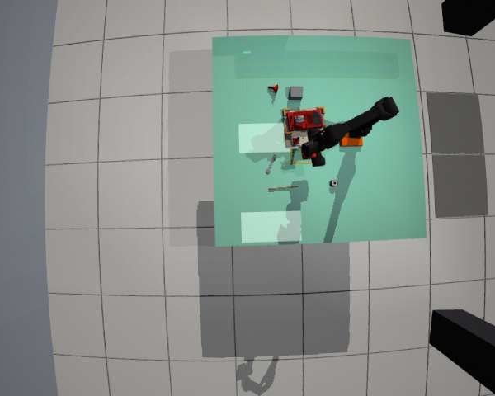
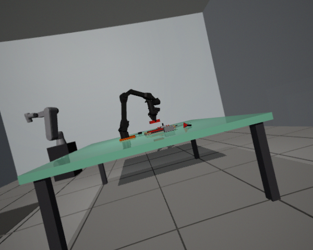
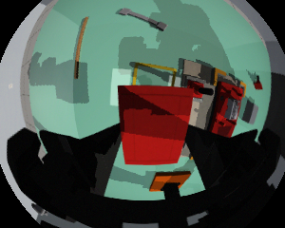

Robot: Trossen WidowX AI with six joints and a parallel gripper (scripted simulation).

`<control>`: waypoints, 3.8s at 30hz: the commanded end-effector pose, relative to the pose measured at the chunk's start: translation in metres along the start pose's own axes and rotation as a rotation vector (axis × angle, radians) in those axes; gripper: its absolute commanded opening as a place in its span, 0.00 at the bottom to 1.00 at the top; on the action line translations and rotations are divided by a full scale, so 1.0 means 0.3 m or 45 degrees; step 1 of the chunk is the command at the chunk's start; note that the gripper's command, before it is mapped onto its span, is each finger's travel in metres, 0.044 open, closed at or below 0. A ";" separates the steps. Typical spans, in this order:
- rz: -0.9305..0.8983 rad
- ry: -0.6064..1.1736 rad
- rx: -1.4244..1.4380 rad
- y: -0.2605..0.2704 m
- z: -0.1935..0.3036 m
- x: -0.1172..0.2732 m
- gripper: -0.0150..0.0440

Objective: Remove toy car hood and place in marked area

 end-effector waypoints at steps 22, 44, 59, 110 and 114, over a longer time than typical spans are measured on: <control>0.007 0.009 -0.004 -0.002 0.003 -0.064 0.25; 0.007 0.009 -0.004 -0.003 0.005 -0.114 0.25; 0.007 0.009 -0.004 -0.003 0.008 -0.148 0.25; 0.007 0.010 -0.004 -0.005 0.015 -0.235 0.25; 0.007 0.010 -0.004 -0.005 0.015 -0.242 0.25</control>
Point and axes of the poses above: the point midway between the two fingers, 35 mm back from their tips, its own x axis back along the fingers, its own y axis across the jaws, z = x × y, the point moved 5 cm from there along x, back along the fingers, and after that the axes turned 3 degrees about x, right-handed, at the moved point
